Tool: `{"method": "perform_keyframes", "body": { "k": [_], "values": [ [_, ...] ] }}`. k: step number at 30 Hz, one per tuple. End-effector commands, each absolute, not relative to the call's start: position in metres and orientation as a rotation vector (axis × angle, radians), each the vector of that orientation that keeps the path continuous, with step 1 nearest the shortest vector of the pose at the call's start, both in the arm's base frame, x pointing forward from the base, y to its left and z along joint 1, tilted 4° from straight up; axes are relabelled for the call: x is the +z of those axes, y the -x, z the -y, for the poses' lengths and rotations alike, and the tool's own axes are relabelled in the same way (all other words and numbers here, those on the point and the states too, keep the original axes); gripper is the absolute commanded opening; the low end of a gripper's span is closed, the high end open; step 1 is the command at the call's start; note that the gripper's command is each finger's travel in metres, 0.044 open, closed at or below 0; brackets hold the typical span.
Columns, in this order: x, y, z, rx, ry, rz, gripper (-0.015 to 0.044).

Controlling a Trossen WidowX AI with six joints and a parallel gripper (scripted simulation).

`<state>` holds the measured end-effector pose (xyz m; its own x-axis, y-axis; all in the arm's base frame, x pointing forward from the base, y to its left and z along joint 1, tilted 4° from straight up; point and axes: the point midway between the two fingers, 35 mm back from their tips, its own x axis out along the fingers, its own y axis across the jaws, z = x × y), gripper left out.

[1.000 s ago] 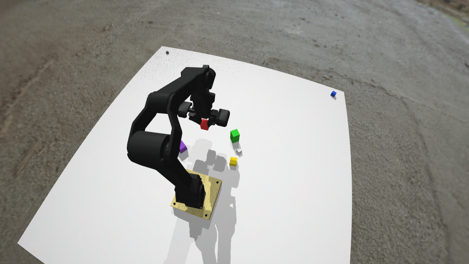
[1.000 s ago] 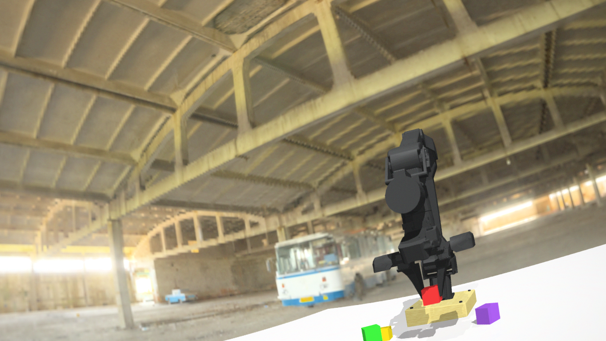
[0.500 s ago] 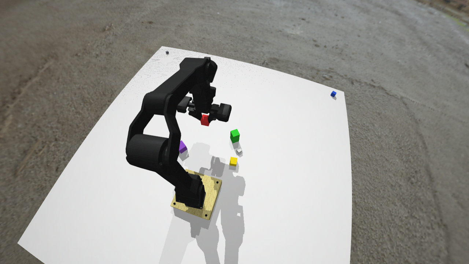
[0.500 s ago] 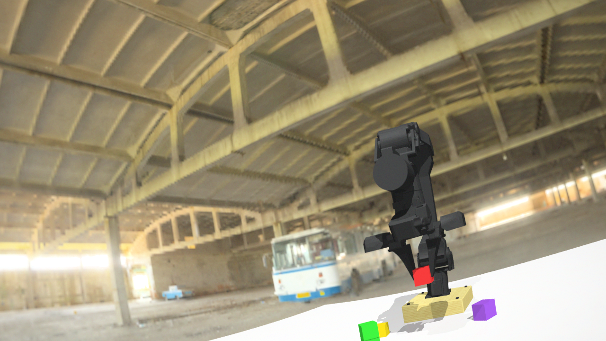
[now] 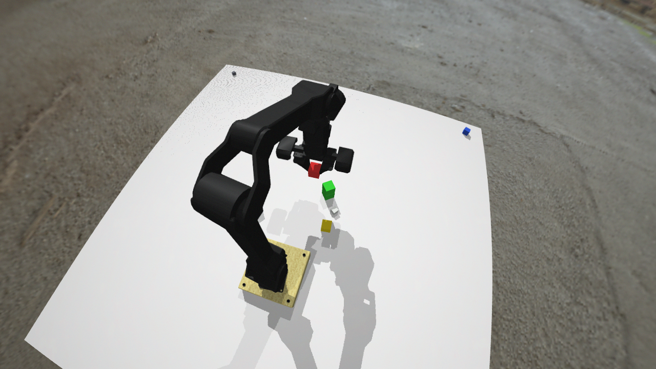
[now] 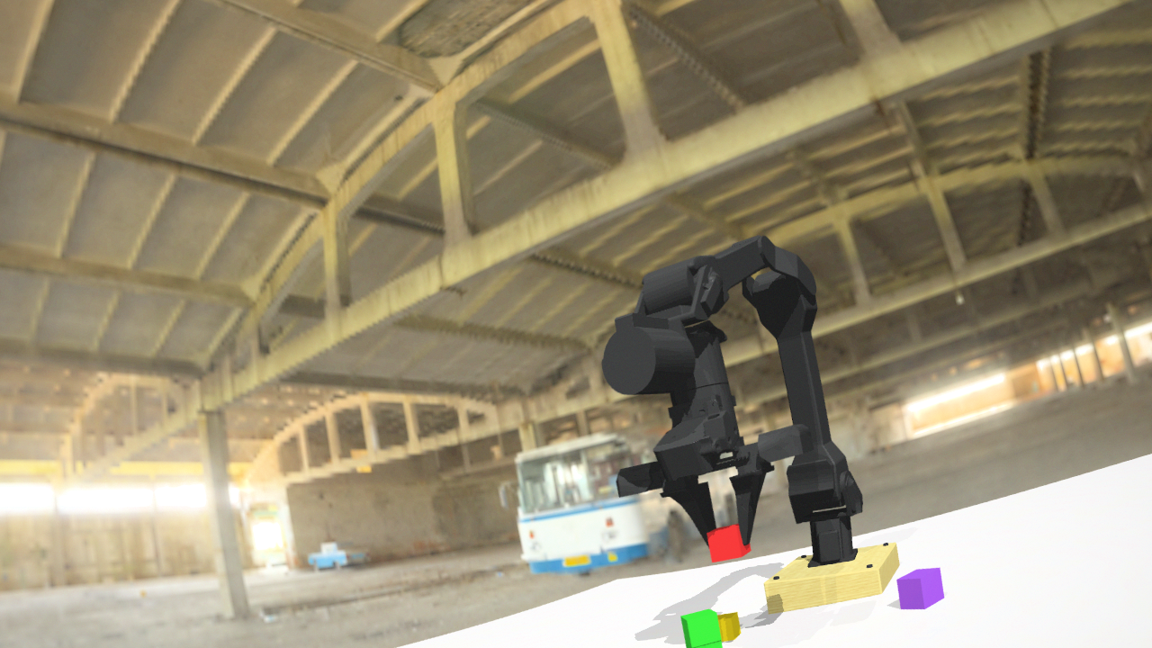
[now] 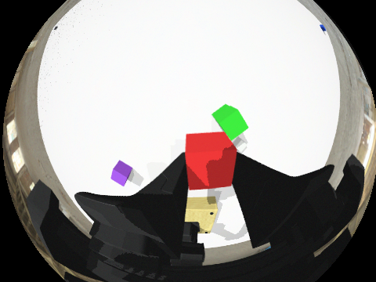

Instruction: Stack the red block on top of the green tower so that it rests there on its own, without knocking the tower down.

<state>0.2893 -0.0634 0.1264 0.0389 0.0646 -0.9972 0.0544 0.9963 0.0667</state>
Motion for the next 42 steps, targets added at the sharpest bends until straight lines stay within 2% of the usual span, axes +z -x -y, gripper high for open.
{"method": "perform_keyframes", "body": {
  "k": [1, 8, 27, 42],
  "values": [
    [0.128, -0.291, 0.08, 0.01, -0.091, -1.523, 0.0],
    [0.126, -0.287, 0.106, 0.009, -0.09, -1.523, 0.0],
    [0.069, -0.291, 0.105, 0.01, -0.09, -1.523, 0.0],
    [0.069, -0.291, 0.105, 0.01, -0.09, -1.523, 0.0]
  ]
}}
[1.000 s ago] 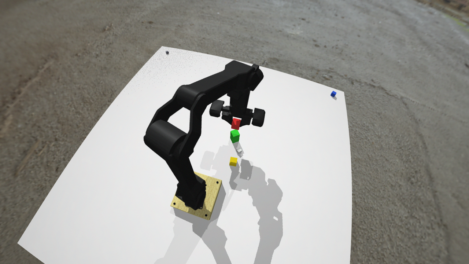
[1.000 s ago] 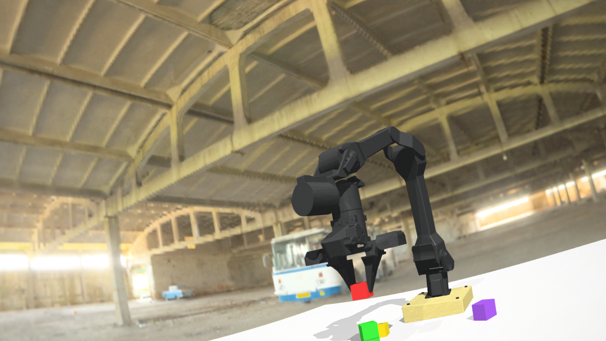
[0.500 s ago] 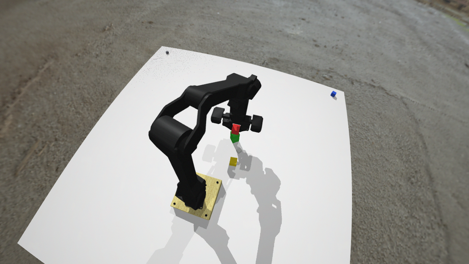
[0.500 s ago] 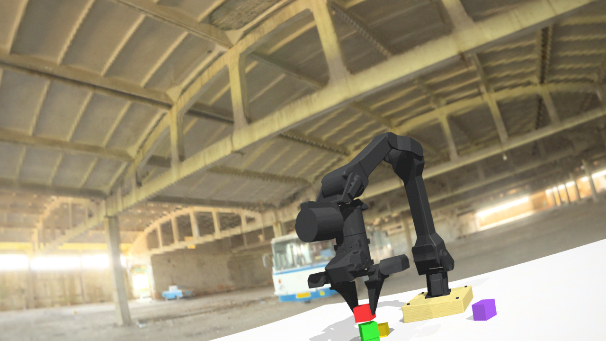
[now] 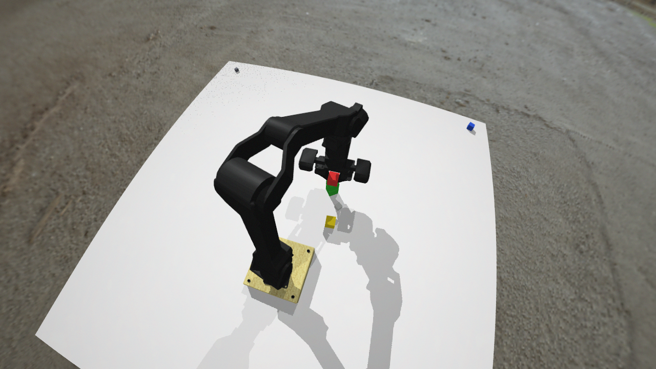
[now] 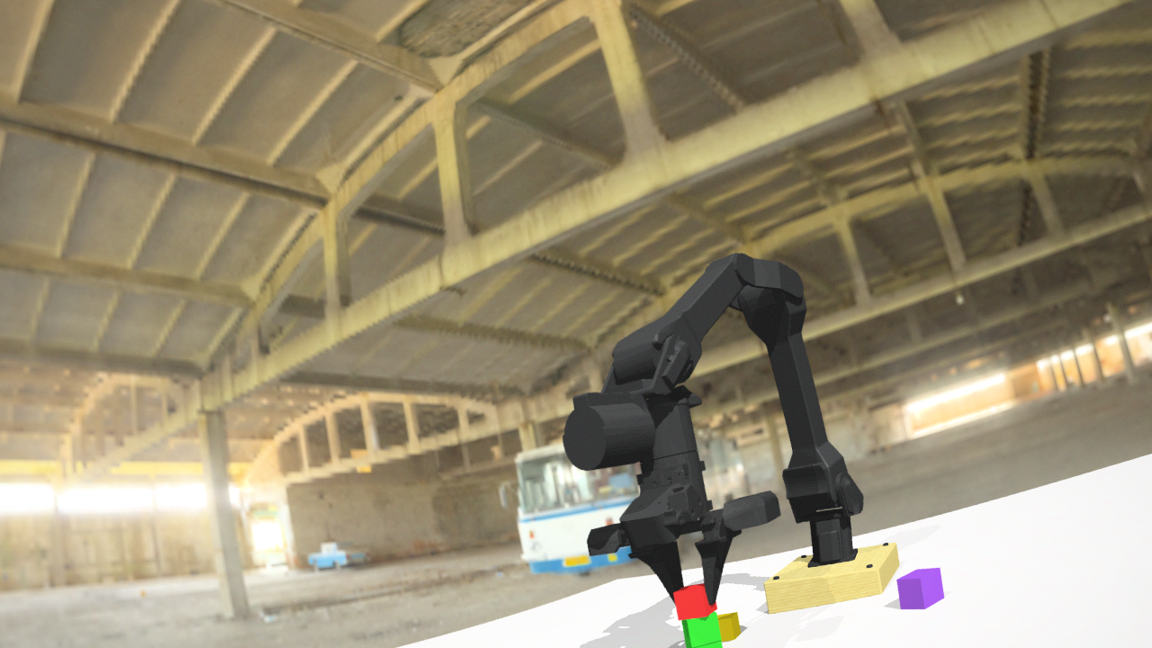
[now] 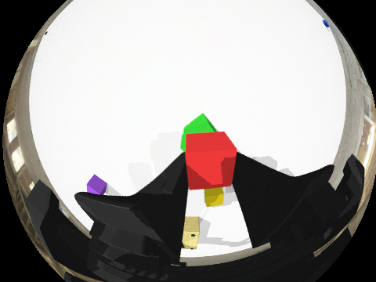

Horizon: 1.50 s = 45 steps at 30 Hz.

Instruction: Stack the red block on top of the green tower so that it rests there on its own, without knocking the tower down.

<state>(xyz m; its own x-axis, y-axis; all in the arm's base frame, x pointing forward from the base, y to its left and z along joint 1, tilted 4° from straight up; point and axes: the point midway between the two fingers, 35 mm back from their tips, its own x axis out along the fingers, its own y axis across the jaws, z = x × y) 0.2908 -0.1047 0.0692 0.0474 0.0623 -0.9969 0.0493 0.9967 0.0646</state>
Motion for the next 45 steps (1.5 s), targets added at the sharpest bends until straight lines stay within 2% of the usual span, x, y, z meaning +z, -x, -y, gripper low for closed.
{"method": "perform_keyframes", "body": {
  "k": [1, 12, 29, 45],
  "values": [
    [0.0687, -0.2909, 0.1046, 0.01, -0.09, -1.523, 0.0],
    [0.0729, -0.2908, 0.105, 0.009, -0.09, -1.523, 0.0],
    [0.0692, -0.2902, 0.1044, 0.011, -0.09, -1.527, 0.044],
    [0.0692, -0.2902, 0.1044, 0.011, -0.09, -1.527, 0.044]
  ]
}}
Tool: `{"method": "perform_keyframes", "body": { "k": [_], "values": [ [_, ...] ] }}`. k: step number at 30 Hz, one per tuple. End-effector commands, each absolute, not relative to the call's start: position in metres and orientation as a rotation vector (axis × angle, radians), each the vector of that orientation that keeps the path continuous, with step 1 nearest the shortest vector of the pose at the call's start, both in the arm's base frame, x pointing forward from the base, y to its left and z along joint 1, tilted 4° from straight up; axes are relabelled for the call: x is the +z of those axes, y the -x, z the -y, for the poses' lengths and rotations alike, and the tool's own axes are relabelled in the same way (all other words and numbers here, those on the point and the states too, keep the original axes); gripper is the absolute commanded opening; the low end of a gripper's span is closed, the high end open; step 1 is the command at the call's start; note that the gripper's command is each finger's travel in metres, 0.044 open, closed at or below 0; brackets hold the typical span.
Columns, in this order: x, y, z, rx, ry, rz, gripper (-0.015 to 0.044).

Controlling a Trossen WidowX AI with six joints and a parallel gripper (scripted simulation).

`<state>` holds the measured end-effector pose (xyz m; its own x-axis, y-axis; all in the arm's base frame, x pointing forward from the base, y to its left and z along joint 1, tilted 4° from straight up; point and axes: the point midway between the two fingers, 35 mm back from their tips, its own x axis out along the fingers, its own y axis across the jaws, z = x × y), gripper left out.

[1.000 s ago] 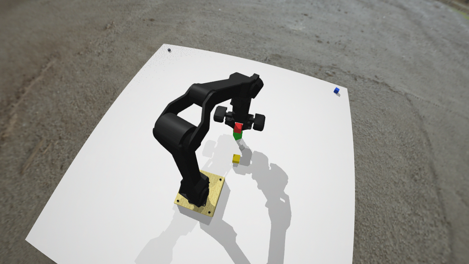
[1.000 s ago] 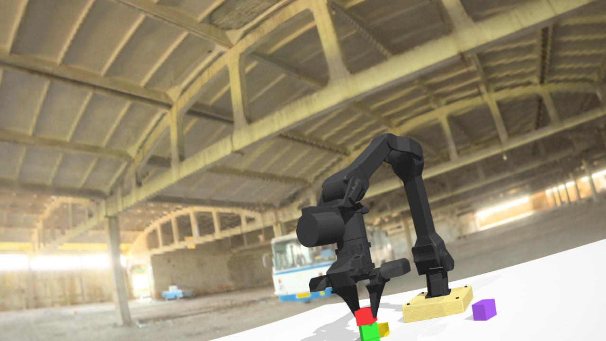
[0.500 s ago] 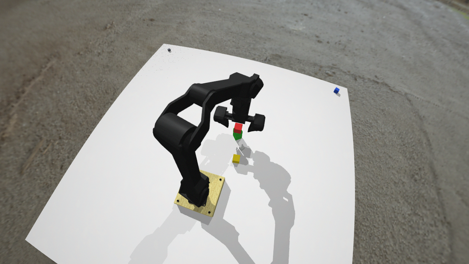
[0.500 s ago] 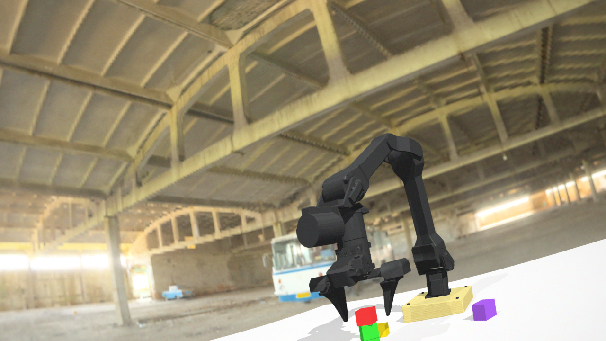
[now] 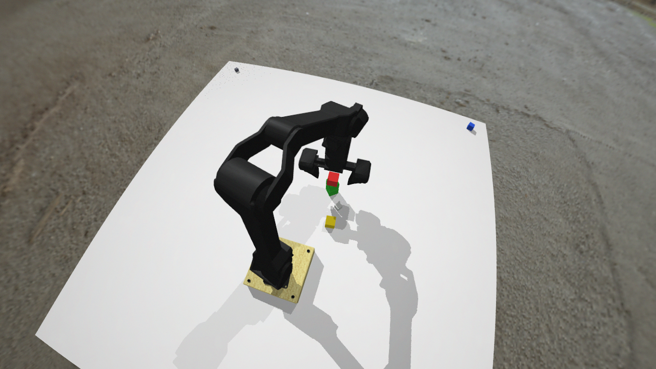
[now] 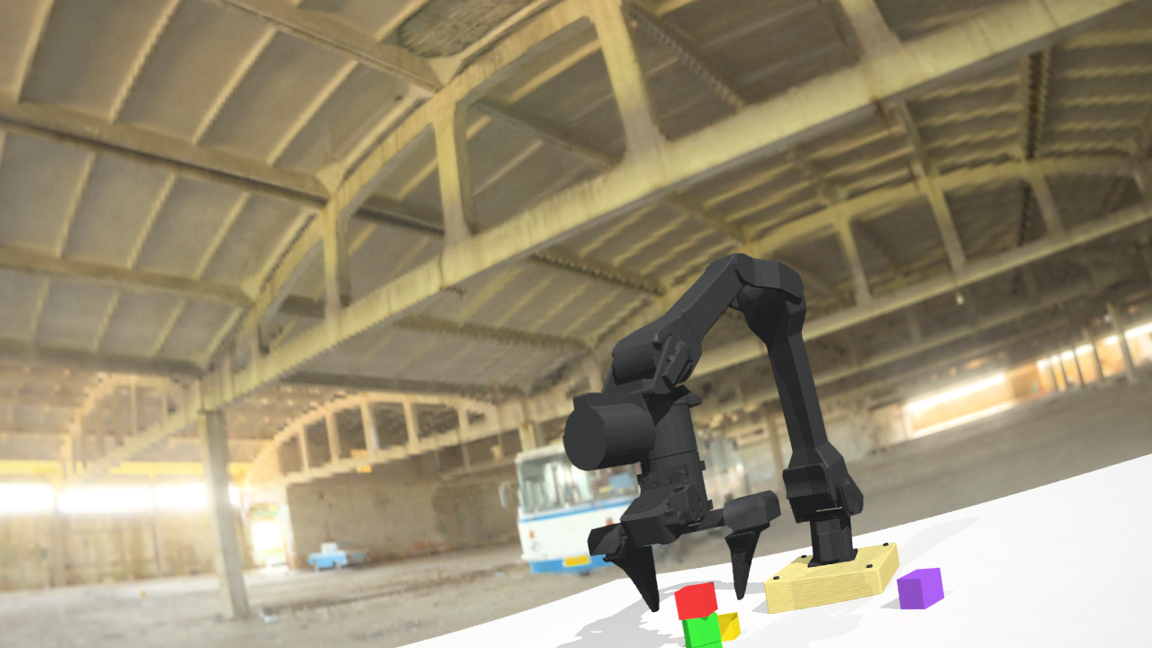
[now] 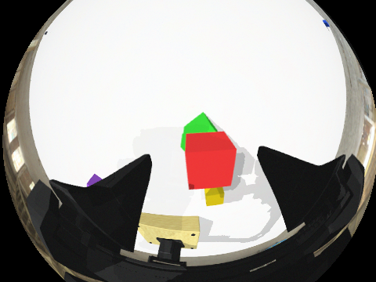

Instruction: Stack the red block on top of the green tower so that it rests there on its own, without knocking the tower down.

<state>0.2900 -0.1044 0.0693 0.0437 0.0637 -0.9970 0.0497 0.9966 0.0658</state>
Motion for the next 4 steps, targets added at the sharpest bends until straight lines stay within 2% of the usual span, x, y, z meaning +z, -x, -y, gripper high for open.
{"method": "perform_keyframes", "body": {
  "k": [1, 4],
  "values": [
    [0.0692, -0.2902, 0.1044, 0.011, -0.09, -1.527, 0.044],
    [0.0692, -0.2902, 0.1044, 0.011, -0.09, -1.527, 0.044]
  ]
}}
